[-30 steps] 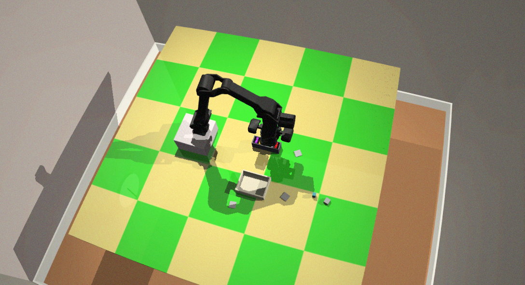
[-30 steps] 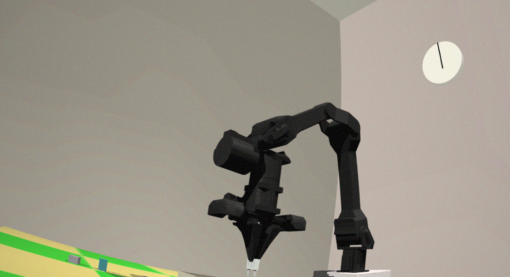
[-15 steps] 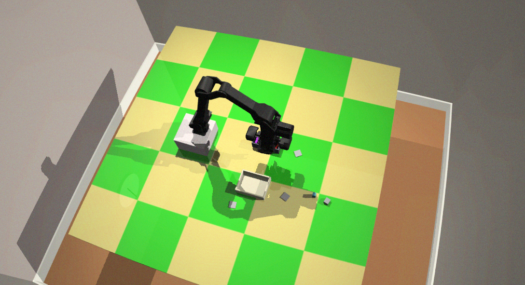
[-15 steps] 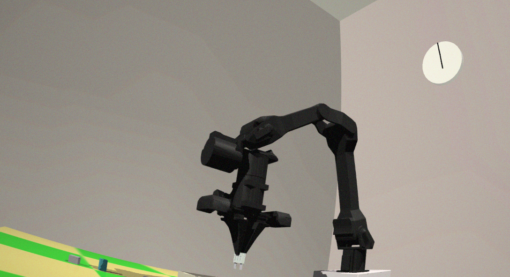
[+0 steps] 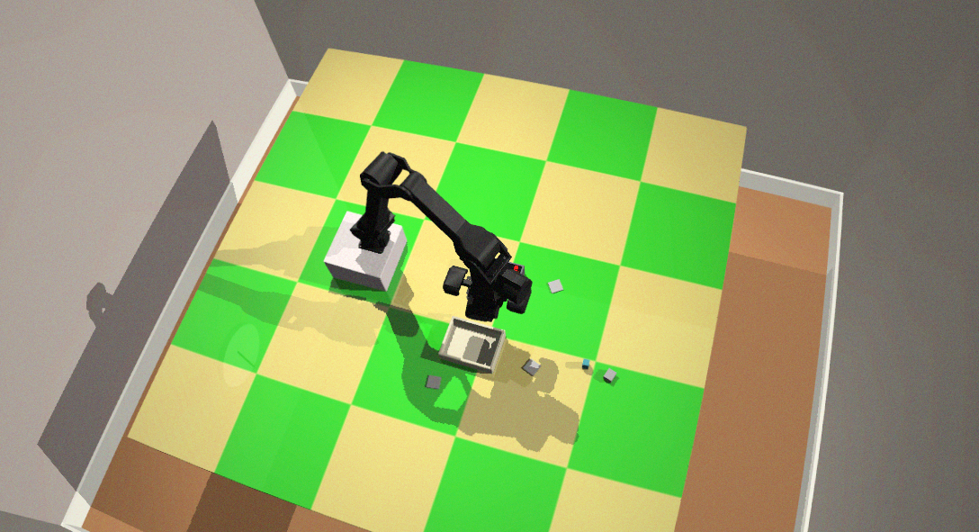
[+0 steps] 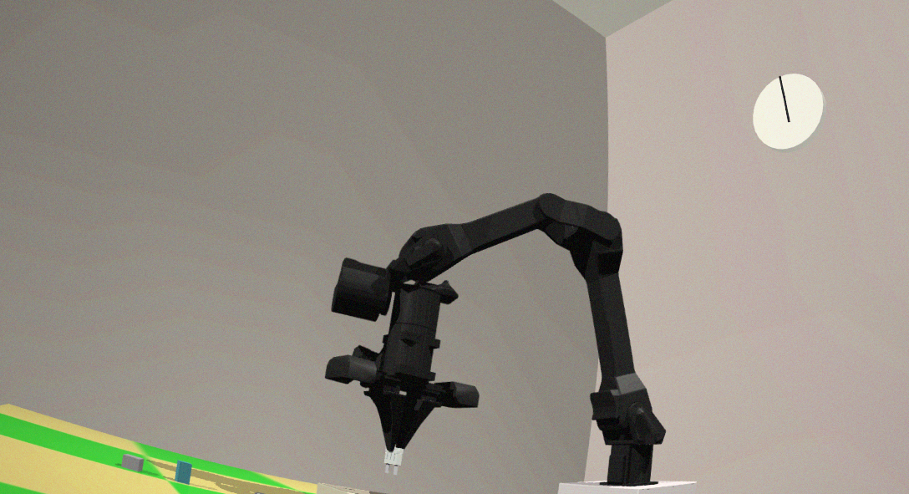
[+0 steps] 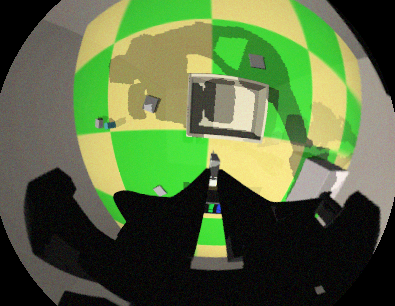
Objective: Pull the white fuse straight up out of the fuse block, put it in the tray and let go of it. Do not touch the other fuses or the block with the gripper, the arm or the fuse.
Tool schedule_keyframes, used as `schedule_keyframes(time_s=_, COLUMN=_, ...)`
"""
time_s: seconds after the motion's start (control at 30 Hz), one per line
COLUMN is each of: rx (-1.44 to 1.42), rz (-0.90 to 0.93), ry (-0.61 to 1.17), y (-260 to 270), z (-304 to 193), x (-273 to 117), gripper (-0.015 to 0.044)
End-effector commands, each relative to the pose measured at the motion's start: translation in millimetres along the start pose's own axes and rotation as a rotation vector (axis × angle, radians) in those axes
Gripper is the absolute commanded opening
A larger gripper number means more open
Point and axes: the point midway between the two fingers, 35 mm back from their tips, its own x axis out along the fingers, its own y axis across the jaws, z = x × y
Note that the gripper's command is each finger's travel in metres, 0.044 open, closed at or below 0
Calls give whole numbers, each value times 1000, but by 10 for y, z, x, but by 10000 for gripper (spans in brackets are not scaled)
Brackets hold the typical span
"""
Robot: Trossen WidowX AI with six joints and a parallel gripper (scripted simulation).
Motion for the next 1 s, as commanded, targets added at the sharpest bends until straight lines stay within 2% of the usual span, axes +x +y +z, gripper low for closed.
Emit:
schedule_keyframes(time_s=0.0, rx=-2, rz=-2, ry=4, y=-41, z=184, x=1, gripper=0)
schedule_keyframes(time_s=0.37, rx=-3, rz=-1, ry=-1, y=-236, z=755, x=-6, gripper=0)
schedule_keyframes(time_s=0.97, rx=-3, rz=-1, ry=-1, y=-236, z=767, x=244, gripper=0)
